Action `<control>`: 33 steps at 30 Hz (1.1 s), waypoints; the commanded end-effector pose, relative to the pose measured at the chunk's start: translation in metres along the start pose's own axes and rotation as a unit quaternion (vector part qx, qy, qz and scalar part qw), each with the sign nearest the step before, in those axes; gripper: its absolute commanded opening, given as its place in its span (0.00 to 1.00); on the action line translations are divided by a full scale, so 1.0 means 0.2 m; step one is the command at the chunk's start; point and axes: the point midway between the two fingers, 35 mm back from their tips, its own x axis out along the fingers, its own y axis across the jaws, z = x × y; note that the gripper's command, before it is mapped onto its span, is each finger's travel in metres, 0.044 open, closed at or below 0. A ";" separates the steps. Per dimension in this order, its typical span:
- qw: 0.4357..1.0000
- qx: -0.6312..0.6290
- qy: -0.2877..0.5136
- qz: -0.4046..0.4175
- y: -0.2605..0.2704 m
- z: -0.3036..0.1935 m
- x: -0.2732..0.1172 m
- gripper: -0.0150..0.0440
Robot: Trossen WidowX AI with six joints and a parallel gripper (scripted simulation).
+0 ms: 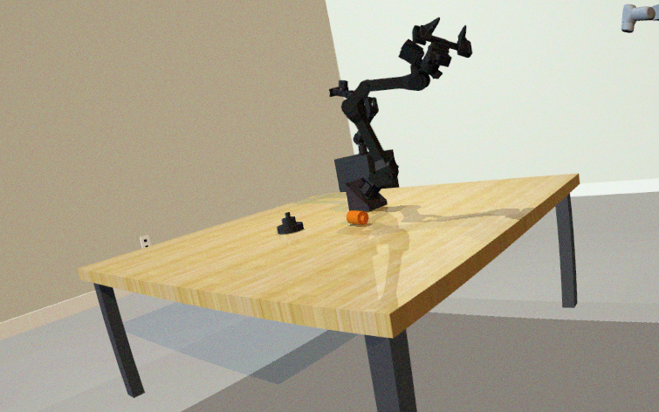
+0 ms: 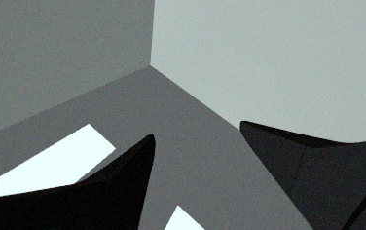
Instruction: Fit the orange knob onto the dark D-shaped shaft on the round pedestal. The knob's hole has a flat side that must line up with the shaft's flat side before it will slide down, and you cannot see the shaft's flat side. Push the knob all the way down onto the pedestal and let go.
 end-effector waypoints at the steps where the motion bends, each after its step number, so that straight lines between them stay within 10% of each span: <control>1: 1.000 -0.007 0.000 -0.004 -0.02 0.00 0.00 0.98; 15: 0.811 -0.502 -0.117 -0.275 -0.68 0.89 -0.11 1.00; 33: 0.458 -0.525 -0.553 -0.457 0.36 1.97 -0.82 1.00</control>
